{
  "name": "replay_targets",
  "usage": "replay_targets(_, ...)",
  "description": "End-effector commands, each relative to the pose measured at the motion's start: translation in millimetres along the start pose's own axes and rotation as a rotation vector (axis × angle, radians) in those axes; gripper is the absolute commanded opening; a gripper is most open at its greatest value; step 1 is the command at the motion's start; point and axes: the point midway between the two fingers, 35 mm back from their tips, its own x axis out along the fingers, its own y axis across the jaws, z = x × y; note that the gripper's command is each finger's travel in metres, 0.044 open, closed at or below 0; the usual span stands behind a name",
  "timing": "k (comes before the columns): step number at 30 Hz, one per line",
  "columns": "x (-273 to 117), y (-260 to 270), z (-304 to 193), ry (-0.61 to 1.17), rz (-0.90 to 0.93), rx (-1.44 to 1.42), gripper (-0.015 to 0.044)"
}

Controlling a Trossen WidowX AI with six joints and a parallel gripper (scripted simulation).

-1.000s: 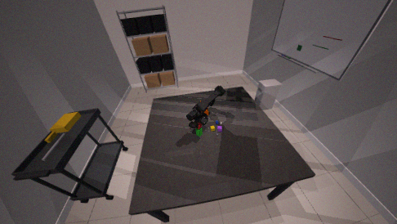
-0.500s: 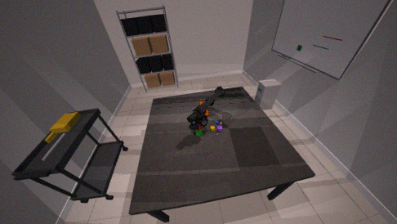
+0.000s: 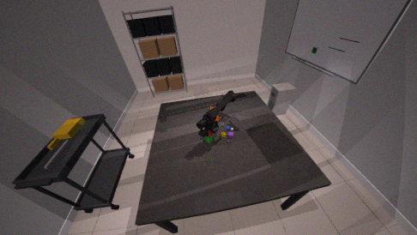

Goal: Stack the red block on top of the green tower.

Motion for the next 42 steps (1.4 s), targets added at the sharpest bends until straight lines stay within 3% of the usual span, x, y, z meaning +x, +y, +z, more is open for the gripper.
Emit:
replay_targets(1,0.5,0.2,0.3,-0.004,0.0,0.005,0.0)
replay_targets(5,-6.5,-0.1,0.1,-0.004,0.0,0.005,0.0)
replay_targets(22,-0.4,1.1,-0.1,0.0,0.005,0.005,0.044)
replay_targets(42,-0.4,1.1,-0.1,0.0,0.005,0.005,0.044)
